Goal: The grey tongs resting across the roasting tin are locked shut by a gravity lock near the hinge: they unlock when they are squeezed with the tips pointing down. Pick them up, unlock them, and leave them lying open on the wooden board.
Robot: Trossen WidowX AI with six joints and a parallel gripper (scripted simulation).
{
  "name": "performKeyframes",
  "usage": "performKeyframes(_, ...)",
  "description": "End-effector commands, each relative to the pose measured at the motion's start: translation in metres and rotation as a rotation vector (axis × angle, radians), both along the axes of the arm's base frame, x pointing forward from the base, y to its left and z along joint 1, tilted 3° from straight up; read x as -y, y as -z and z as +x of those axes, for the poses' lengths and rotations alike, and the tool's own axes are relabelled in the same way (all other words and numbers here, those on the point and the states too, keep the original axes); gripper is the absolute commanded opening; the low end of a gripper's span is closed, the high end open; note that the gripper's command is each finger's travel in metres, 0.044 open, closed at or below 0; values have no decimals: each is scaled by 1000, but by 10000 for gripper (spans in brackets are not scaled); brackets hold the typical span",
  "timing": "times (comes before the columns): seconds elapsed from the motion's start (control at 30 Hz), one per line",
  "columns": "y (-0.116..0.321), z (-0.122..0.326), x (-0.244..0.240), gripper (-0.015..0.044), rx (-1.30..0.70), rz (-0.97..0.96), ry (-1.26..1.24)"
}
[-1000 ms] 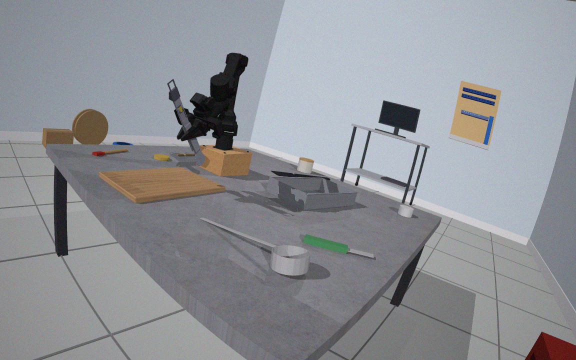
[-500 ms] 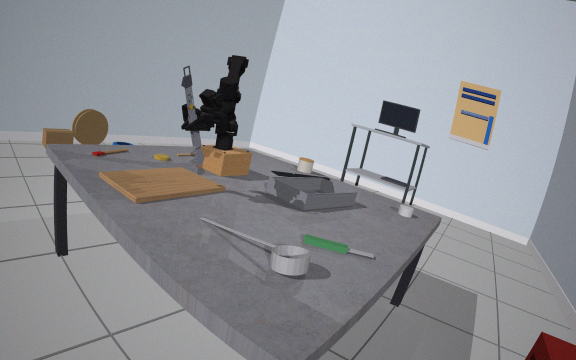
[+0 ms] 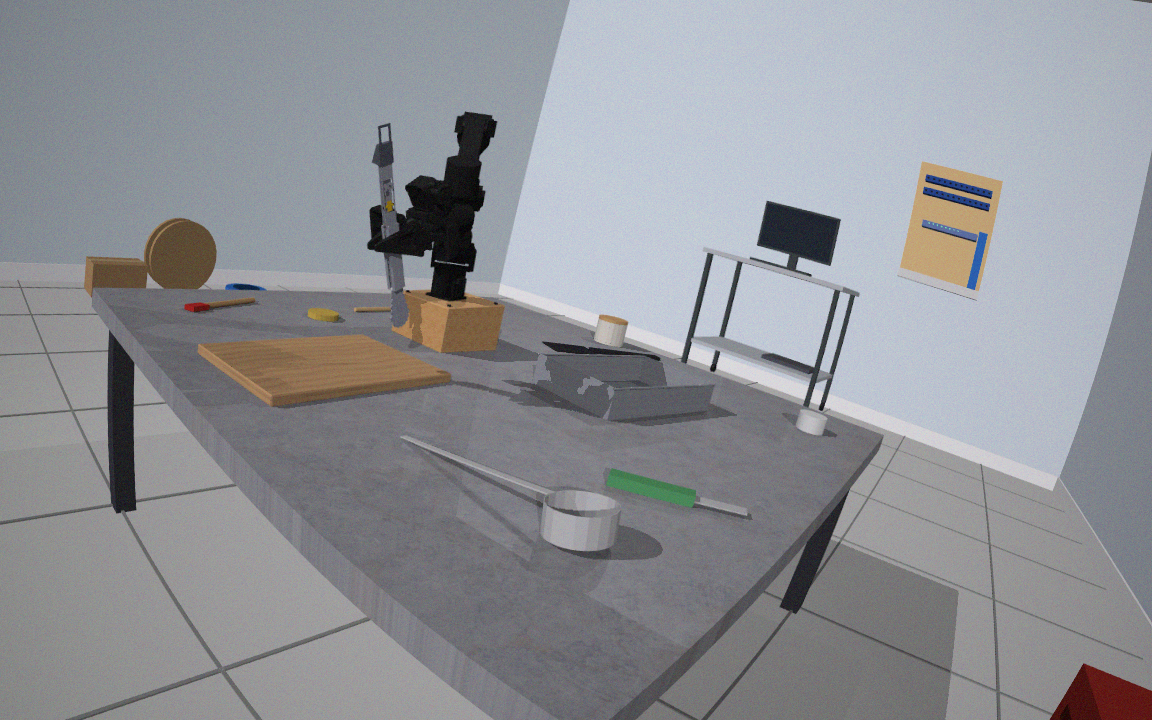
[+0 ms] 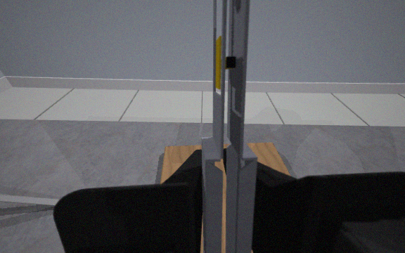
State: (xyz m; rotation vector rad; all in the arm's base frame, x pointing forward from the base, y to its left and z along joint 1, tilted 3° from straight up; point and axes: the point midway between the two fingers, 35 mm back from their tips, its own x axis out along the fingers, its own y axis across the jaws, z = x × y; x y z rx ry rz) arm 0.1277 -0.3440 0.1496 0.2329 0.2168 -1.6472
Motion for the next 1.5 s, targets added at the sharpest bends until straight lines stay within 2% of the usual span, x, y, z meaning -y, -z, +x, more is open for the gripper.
performKeyframes(0.0,-3,0,0,-150,1,-11,4)
performKeyframes(0.93,-2,0,1,-150,-1,-4,2)
performKeyframes(1.47,14,12,30,-150,-39,208,-37)
